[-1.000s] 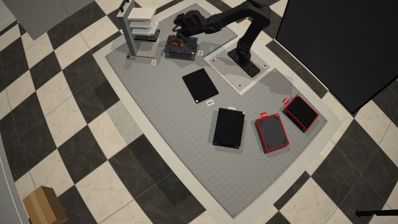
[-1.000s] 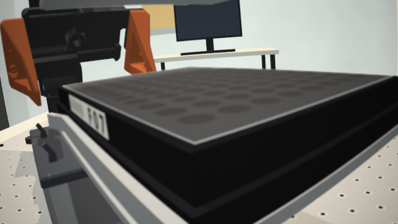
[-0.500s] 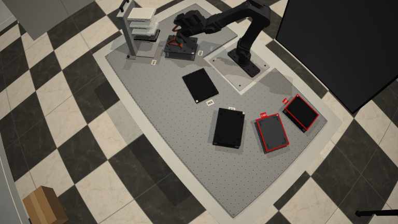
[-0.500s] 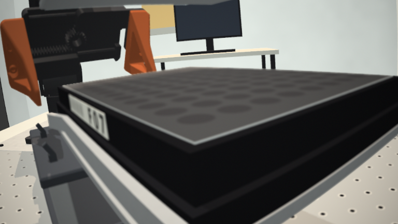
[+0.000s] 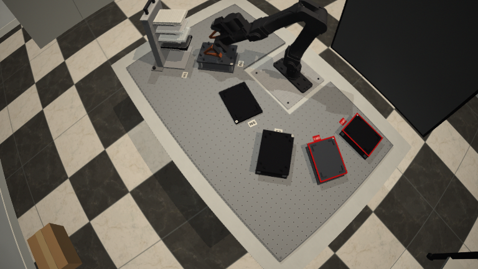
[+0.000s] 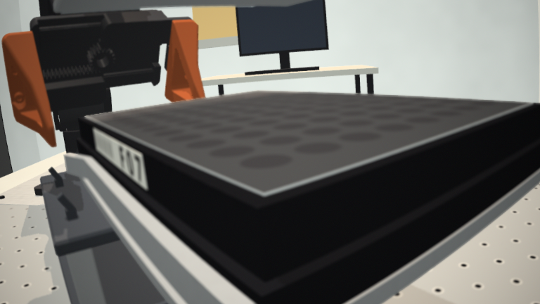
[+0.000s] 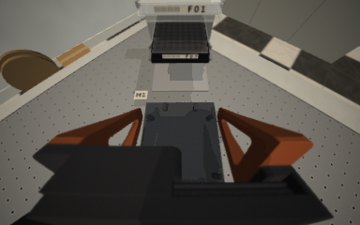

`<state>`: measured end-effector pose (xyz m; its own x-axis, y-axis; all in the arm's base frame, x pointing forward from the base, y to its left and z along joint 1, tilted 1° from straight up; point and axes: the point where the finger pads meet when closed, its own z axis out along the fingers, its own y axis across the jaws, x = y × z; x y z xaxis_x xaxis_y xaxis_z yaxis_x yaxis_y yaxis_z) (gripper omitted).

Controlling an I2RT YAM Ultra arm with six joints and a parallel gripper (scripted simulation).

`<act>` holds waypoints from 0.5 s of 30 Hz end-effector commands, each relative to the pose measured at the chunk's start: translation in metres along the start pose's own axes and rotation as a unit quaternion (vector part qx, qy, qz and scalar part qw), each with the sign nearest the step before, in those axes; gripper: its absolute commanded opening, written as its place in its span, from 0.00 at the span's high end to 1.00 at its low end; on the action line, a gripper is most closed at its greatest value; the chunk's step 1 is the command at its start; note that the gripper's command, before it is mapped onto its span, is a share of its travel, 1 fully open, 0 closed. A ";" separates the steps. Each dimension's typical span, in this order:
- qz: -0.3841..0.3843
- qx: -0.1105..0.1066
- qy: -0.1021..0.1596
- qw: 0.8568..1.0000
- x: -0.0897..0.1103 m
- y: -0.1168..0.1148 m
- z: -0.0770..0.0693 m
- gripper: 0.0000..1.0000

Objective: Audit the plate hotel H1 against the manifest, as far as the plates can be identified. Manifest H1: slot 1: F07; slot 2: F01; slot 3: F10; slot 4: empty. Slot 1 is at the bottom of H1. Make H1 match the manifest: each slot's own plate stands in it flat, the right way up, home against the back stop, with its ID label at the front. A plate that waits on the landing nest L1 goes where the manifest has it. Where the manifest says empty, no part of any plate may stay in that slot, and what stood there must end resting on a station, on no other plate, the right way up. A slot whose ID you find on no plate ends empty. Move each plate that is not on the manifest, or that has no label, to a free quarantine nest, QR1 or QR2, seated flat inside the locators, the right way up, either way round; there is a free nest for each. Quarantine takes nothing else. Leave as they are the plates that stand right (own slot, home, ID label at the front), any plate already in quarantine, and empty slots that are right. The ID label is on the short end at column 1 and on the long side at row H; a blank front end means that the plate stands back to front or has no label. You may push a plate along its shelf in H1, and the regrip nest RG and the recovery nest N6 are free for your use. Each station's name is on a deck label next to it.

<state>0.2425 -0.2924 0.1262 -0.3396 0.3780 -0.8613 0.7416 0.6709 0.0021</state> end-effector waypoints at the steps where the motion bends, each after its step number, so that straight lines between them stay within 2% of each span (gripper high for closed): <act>1: 0.001 0.002 -0.020 1.000 -0.013 -0.003 -0.009 0.00; 2: 0.001 0.002 -0.020 1.000 -0.013 -0.003 -0.009 0.00; 3: -0.002 -0.001 -0.034 0.999 -0.020 0.000 -0.011 0.00; 4: -0.001 -0.002 -0.019 1.000 -0.007 0.000 -0.011 0.00; 5: 0.000 -0.001 -0.013 1.000 -0.003 0.000 -0.013 0.00; 7: 0.000 0.001 -0.012 1.000 -0.001 -0.002 -0.016 0.00; 9: -0.001 0.003 -0.021 1.000 -0.007 -0.003 -0.019 0.00; 12: -0.002 0.000 -0.013 1.000 0.003 -0.001 -0.022 0.00; 13: -0.003 0.001 -0.034 0.999 -0.017 -0.002 -0.024 0.00; 15: -0.004 0.003 -0.047 0.999 -0.024 -0.002 -0.025 0.00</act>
<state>0.2310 -0.2796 0.1313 -0.3304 0.3696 -0.8685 0.7422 0.6702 0.0029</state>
